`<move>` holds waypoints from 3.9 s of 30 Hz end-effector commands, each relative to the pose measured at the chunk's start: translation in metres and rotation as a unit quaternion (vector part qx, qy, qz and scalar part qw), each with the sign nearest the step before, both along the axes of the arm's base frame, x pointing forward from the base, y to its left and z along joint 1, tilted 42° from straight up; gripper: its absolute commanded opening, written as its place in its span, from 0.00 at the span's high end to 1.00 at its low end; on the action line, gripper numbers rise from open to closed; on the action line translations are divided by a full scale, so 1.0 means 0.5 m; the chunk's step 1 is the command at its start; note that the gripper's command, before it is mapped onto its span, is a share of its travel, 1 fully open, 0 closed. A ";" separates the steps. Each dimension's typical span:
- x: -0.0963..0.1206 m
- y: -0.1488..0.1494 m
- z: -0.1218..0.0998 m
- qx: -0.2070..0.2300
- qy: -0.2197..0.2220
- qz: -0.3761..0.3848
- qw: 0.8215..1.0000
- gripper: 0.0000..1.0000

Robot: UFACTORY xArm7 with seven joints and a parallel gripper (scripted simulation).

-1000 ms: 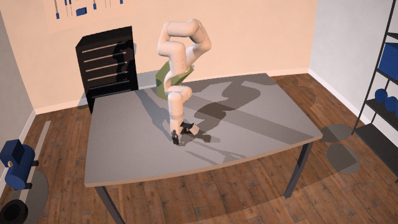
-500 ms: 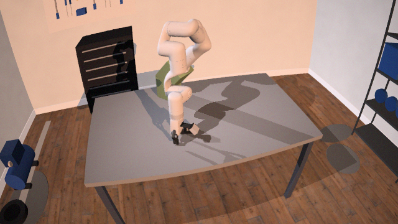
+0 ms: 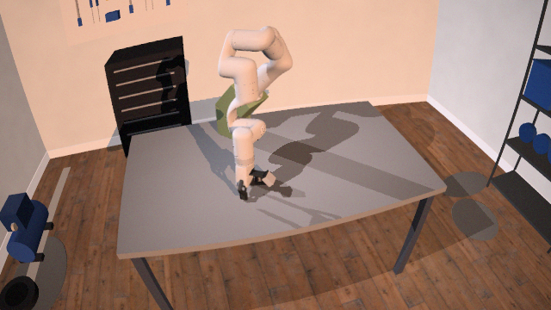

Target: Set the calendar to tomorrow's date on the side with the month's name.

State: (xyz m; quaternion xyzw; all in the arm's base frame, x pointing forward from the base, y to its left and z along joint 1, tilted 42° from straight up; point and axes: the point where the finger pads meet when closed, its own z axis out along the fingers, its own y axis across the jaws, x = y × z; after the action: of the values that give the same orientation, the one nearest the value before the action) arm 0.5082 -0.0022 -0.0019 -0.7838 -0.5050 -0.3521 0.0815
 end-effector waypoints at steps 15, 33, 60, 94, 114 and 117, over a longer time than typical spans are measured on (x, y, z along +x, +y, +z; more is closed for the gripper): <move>0.001 -0.003 0.001 -0.001 -0.001 -0.001 1.000 0.00; -0.015 -0.019 0.026 -0.001 -0.001 -0.001 1.000 0.00; -0.080 -0.043 0.030 0.035 0.036 -0.057 0.997 0.00; -0.208 -0.050 -0.056 0.138 0.142 -0.219 0.956 0.00; -0.262 -0.053 -0.092 0.193 0.198 -0.305 0.911 0.00; -0.289 -0.054 -0.111 0.204 0.209 -0.321 0.901 0.00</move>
State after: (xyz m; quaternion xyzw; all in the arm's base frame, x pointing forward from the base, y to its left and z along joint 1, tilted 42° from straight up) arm 0.3777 -0.0277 -0.0478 -0.9206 -0.1458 -0.2905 0.2165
